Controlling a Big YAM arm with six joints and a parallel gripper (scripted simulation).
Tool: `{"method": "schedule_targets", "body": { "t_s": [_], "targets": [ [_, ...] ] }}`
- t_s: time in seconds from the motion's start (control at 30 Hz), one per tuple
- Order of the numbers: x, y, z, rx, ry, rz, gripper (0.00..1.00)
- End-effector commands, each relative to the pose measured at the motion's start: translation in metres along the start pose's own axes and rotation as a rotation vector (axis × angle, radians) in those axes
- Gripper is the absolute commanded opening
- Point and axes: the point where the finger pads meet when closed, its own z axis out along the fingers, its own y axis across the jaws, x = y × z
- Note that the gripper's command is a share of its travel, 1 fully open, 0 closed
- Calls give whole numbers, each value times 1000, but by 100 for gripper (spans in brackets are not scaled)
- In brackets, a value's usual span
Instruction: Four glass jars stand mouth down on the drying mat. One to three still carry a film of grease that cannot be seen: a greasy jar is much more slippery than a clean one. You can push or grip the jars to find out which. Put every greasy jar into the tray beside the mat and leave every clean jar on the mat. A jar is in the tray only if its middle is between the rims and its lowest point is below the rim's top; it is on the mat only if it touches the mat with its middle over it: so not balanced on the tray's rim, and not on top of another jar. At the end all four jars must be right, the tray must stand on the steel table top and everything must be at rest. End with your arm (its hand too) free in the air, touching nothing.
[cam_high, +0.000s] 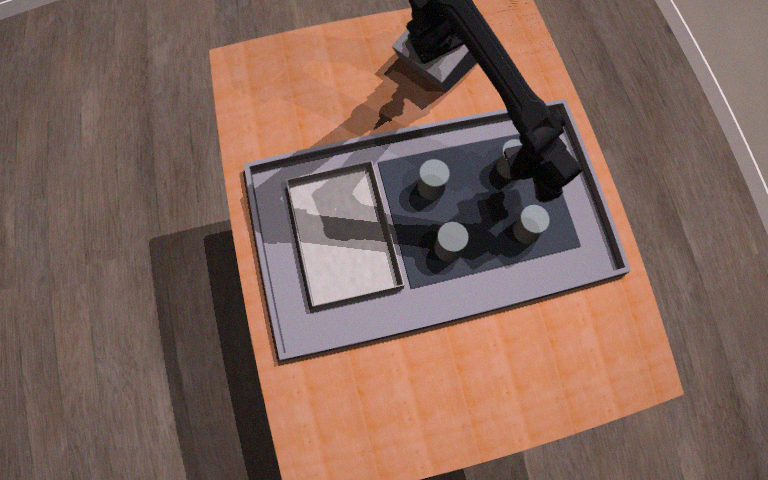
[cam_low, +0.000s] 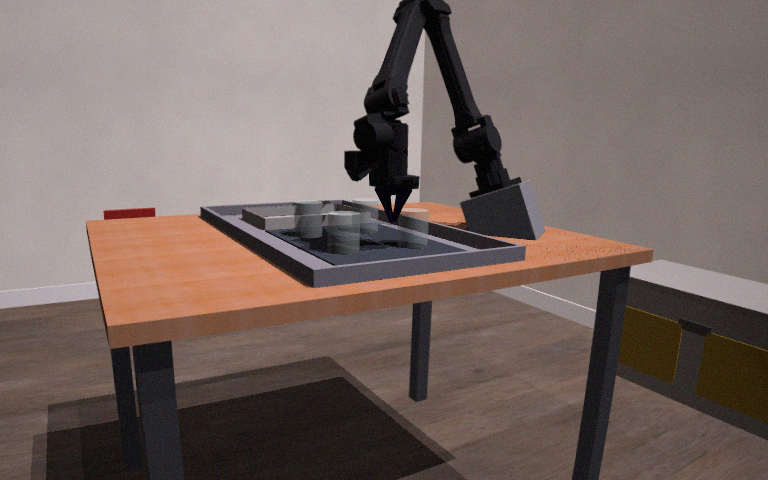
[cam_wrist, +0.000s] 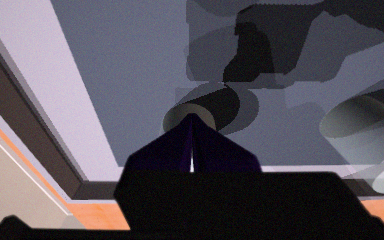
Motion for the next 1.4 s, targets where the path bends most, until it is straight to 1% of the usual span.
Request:
{"method": "schedule_targets", "body": {
  "t_s": [0.0, 1.37],
  "targets": [
    [-3, 3, -5, -10, -21, 2, 0],
    [2, 3, -5, -10, -21, 2, 0]
  ]
}}
